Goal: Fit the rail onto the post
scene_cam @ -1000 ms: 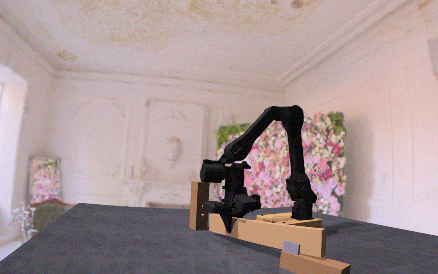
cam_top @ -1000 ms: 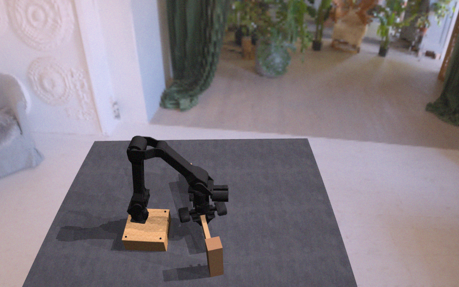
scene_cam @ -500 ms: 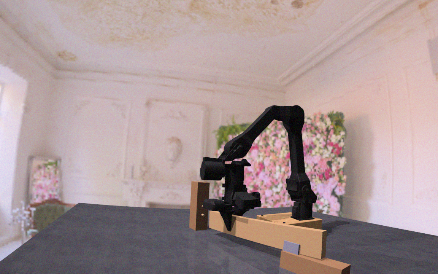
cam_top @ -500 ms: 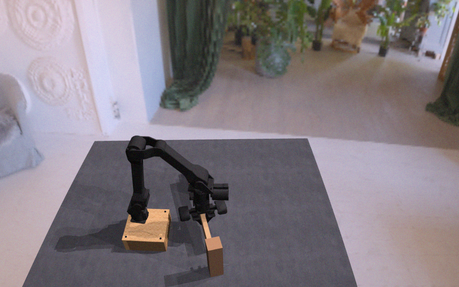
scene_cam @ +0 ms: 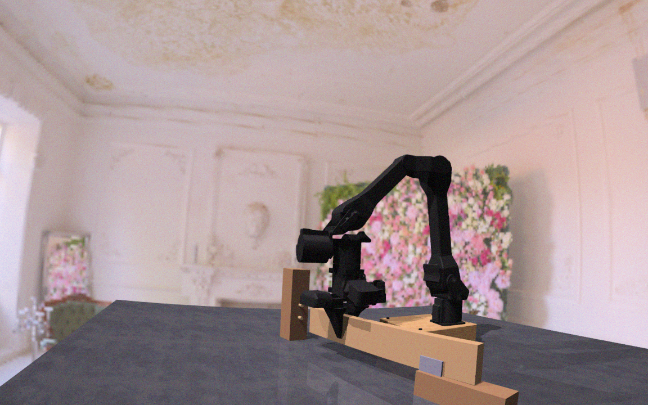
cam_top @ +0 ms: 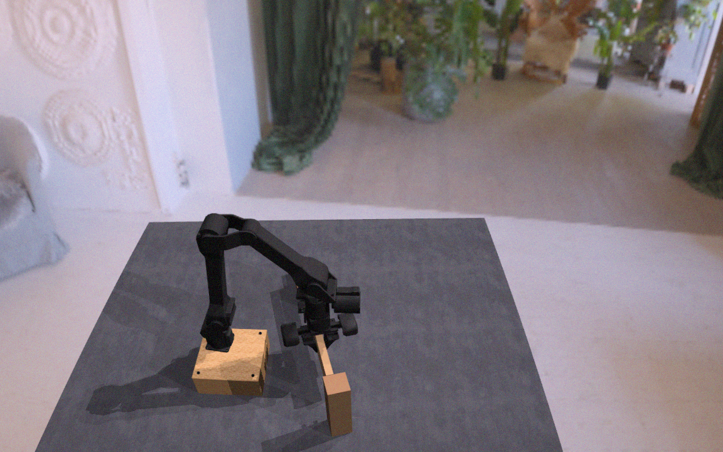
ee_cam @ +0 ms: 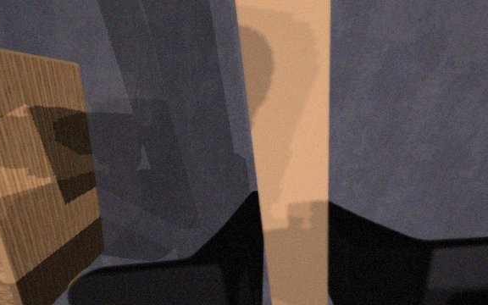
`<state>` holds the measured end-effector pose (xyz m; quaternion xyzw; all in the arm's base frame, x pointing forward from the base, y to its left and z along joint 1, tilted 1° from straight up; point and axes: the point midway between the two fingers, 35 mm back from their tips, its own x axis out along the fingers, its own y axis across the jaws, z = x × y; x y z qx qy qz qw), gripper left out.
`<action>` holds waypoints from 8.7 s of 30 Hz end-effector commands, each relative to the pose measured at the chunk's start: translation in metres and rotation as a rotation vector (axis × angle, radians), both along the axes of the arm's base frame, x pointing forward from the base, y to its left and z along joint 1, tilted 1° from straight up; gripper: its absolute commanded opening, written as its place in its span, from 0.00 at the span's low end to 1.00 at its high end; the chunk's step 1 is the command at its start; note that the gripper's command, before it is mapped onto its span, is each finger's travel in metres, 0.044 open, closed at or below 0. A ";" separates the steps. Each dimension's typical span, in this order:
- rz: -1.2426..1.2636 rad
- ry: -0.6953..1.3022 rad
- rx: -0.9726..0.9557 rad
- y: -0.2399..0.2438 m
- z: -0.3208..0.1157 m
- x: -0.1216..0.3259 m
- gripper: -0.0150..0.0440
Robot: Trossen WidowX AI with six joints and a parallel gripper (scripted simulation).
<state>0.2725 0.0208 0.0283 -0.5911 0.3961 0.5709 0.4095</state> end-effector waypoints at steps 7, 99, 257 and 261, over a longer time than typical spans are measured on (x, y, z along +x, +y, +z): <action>-0.002 -0.010 0.006 0.001 0.009 0.002 0.25; -0.002 -0.010 0.005 -0.011 0.008 0.006 0.25; -0.002 -0.012 0.001 -0.056 0.009 0.023 0.25; -0.002 -0.012 0.001 -0.057 0.010 0.023 0.25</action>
